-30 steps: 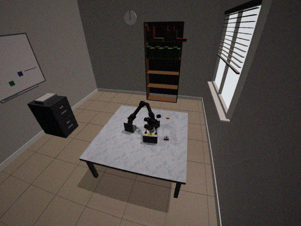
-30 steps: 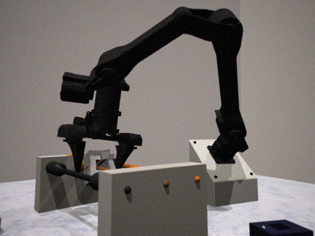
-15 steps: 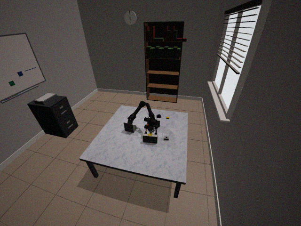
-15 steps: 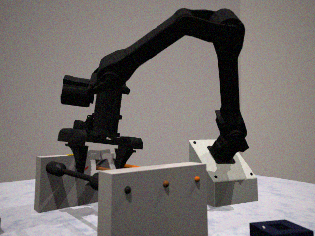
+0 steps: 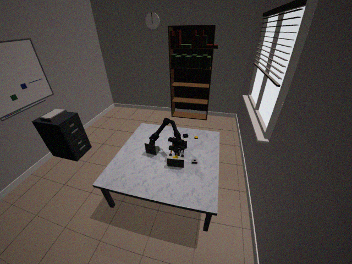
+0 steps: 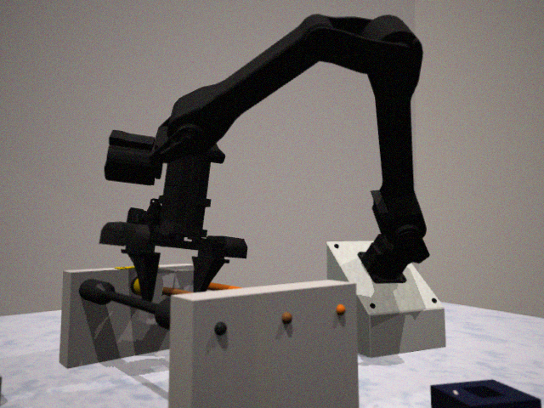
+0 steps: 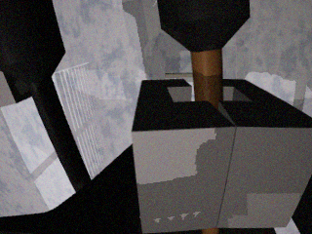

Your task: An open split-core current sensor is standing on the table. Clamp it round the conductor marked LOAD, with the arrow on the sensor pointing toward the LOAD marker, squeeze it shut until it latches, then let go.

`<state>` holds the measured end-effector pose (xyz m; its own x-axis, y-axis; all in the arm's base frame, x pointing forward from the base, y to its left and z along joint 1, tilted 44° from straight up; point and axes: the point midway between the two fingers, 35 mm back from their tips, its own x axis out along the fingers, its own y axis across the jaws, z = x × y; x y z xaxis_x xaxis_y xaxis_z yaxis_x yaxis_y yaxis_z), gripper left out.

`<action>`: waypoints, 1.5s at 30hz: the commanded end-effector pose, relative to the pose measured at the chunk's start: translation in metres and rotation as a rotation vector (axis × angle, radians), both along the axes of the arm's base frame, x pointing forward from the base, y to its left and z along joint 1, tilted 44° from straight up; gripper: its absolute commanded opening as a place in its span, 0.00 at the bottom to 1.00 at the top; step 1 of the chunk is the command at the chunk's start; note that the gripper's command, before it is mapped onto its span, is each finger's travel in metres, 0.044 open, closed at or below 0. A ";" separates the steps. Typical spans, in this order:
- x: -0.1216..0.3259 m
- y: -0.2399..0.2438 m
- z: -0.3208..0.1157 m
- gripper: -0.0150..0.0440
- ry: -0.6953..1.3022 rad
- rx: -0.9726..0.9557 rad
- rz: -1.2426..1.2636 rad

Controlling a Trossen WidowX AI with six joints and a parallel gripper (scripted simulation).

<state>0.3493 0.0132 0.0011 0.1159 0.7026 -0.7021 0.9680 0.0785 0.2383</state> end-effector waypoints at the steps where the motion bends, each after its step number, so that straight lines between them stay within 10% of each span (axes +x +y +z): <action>1: 0.000 0.000 0.000 0.72 -0.003 0.000 0.001; 9: 0.000 0.000 0.000 0.63 -0.003 0.000 0.001; 18: -0.001 0.000 0.003 0.25 0.026 -0.003 0.020; 45: 0.000 0.002 0.001 0.34 0.044 -0.012 0.050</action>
